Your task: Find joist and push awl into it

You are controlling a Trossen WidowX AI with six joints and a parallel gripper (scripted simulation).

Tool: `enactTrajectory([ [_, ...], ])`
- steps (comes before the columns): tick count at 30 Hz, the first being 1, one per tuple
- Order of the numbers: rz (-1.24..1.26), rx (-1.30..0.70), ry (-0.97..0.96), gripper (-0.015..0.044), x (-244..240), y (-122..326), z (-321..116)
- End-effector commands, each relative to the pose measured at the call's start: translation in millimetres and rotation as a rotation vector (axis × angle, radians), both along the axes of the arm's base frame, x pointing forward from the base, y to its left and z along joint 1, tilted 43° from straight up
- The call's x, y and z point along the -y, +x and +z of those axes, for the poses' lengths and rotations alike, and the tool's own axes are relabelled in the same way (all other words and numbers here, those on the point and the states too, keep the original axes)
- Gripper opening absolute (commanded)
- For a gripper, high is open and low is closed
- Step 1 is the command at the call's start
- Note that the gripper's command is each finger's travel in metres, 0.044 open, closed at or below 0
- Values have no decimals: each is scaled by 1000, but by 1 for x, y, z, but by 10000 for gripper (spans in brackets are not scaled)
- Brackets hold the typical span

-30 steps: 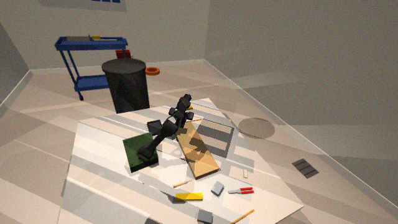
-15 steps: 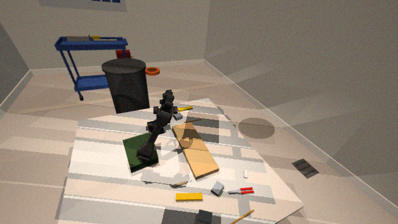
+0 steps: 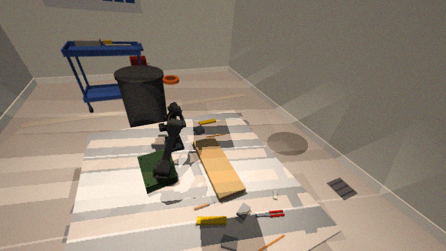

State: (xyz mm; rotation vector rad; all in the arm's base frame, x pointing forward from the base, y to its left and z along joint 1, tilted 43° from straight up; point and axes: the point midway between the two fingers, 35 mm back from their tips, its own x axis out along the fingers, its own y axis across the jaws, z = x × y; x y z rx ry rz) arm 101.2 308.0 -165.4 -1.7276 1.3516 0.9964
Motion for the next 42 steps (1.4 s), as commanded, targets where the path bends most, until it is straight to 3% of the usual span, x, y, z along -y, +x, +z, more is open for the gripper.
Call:
enactTrajectory([
  [1,4,-3,19,0,-3,1,-1],
  [42,4,0,17,0,51,18,-65],
])
